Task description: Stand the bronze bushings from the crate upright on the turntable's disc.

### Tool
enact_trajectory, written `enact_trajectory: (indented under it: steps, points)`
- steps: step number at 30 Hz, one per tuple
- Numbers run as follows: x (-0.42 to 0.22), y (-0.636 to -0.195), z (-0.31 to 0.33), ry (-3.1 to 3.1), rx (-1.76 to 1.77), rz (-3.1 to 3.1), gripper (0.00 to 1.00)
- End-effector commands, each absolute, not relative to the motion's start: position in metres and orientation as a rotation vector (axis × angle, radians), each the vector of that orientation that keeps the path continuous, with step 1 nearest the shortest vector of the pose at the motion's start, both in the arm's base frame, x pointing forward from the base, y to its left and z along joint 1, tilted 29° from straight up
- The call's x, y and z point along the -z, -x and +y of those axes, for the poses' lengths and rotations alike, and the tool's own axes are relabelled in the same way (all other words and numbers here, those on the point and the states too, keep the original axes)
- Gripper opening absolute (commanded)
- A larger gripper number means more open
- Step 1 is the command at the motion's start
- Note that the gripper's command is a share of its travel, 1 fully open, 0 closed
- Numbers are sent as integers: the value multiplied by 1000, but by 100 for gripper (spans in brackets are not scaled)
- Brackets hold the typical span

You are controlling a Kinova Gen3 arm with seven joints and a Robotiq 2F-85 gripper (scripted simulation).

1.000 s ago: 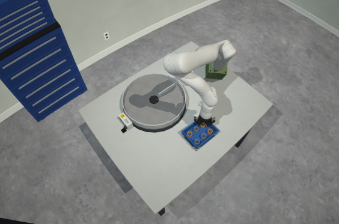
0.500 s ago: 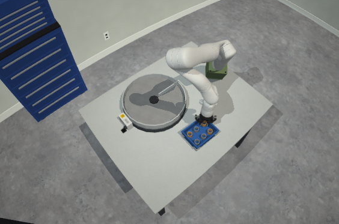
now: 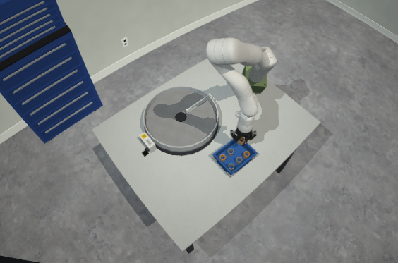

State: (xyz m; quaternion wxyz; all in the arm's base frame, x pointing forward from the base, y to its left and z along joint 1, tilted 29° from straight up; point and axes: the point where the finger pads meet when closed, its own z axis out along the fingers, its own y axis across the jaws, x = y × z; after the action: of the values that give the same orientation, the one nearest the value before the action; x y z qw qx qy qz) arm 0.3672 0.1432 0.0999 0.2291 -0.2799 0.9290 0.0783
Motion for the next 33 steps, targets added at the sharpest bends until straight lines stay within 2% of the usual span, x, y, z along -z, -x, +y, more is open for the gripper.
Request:
enact_trajectory:
  steps: [1,33]
  points:
    - [-115,-370,134,759,-185,2542,0]
    - [-144,-357,125,759,-185,2542,0]
